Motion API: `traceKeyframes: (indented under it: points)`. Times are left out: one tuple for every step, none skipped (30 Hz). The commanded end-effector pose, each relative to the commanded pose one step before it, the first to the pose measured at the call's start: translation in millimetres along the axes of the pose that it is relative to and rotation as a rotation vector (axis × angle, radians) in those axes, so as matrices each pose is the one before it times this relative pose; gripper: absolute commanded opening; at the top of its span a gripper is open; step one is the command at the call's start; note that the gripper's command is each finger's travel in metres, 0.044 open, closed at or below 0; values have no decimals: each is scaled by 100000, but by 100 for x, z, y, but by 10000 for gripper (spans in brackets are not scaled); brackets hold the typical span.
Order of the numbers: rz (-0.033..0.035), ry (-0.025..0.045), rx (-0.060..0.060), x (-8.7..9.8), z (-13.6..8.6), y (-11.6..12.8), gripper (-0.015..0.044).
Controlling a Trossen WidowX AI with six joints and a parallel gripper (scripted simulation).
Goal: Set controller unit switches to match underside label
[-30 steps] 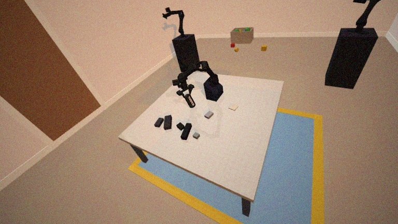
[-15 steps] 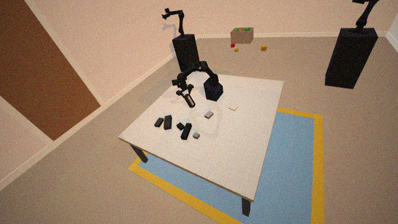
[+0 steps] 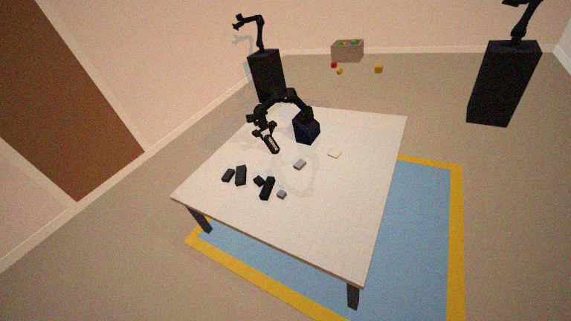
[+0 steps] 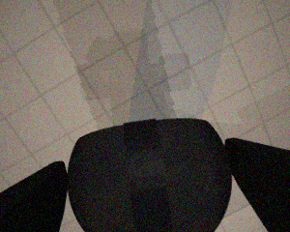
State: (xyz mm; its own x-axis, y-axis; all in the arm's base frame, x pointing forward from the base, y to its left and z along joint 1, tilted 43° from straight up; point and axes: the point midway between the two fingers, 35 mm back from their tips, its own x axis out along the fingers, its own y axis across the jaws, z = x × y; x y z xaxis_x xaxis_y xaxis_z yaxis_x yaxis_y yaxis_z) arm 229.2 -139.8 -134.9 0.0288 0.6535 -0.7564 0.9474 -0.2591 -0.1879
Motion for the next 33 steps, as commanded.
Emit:
traceKeyframes:
  points:
    - [-1859, 1142, -497, 802, -31, -183, 338]
    - [2, -4, 0, 45, 66, 0, 338]
    - [2, -4, 0, 45, 66, 0, 338]
    - [2, -4, 0, 46, 65, 0, 338]
    - [2, -4, 0, 47, 65, 0, 338]
    - [2, -3, 0, 47, 64, 0, 338]
    - [2, -3, 0, 47, 64, 0, 338]
    - [2, -3, 0, 47, 64, 0, 338]
    - [2, -3, 0, 47, 64, 0, 338]
    - [2, -3, 0, 48, 63, 0, 338]
    - [2, -3, -1, 49, 63, 0, 338]
    - [2, -3, -1, 49, 63, 0, 338]
    - [2, -3, -1, 49, 62, 0, 338]
    - [2, -3, -1, 49, 62, 0, 338]
    - [2, -3, -1, 50, 62, 0, 338]
    - [2, -3, -1, 51, 61, 0, 338]
    - [2, -3, -1, 51, 61, 0, 338]
    - [2, -3, -1, 52, 61, 0, 338]
    - [2, -3, -1, 52, 61, 0, 338]
    - [2, -3, -1, 52, 61, 0, 338]
    - [2, -3, -1, 52, 60, 0, 338]
    - [2, -3, -1, 53, 59, 0, 338]
    - [2, -3, -1, 53, 59, 0, 338]
    - [2, -3, -1, 54, 59, 0, 338]
    - [2, -3, -1, 54, 58, 0, 338]
    - [2, -3, -1, 54, 58, 0, 338]
    - [2, -3, -1, 55, 58, 0, 338]
    - [2, -3, -1, 55, 57, 0, 338]
    - [2, -3, -1, 56, 57, 0, 338]
    - [2, -3, -1, 56, 57, 0, 338]
    - [2, -3, -1, 56, 57, 0, 338]
    - [2, -3, -1, 56, 57, 0, 338]
    - [2, -2, -1, 57, 56, 0, 338]
